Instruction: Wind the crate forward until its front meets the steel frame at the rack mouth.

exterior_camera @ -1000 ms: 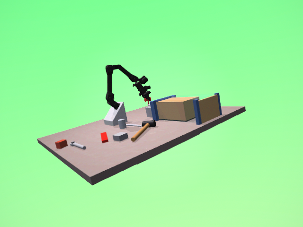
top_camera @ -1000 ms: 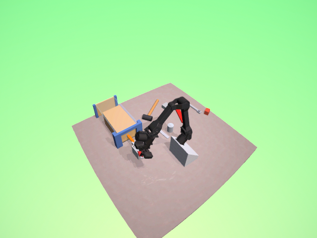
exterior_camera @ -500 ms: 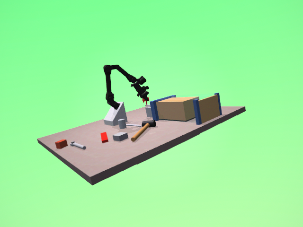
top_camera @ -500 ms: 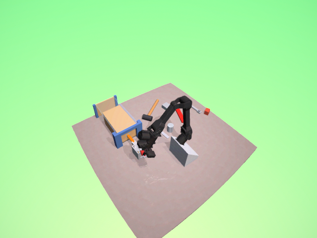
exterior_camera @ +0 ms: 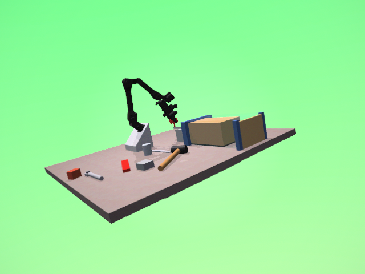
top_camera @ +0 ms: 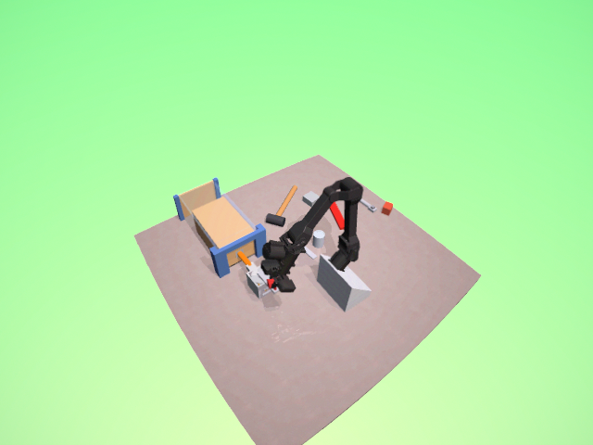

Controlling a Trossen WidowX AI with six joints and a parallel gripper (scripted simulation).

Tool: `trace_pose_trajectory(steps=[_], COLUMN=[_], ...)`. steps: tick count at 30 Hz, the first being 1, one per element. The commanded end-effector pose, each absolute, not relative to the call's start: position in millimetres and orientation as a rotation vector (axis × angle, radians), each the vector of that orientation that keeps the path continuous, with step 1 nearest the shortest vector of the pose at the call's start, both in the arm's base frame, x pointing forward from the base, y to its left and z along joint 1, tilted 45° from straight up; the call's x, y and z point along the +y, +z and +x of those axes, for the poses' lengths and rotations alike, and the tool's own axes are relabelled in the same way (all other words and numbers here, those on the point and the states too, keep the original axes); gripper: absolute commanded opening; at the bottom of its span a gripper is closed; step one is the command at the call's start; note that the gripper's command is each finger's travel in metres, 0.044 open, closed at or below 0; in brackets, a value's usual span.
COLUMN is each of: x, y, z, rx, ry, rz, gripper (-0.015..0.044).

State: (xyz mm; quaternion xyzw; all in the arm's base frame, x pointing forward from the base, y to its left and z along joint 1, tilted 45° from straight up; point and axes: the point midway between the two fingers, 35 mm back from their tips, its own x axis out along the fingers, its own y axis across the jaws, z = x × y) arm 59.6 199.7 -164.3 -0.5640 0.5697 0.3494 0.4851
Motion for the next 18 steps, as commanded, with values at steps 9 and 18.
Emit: trace_pose_trajectory(steps=[9, 18], x=[167.7, 161.1], y=[-140.1, -133.5], z=[71.7, 77.9], rx=[1.397, 1.398], ry=[0.834, 0.833], rz=[-1.4, -1.4], gripper=[0.0, 0.0])
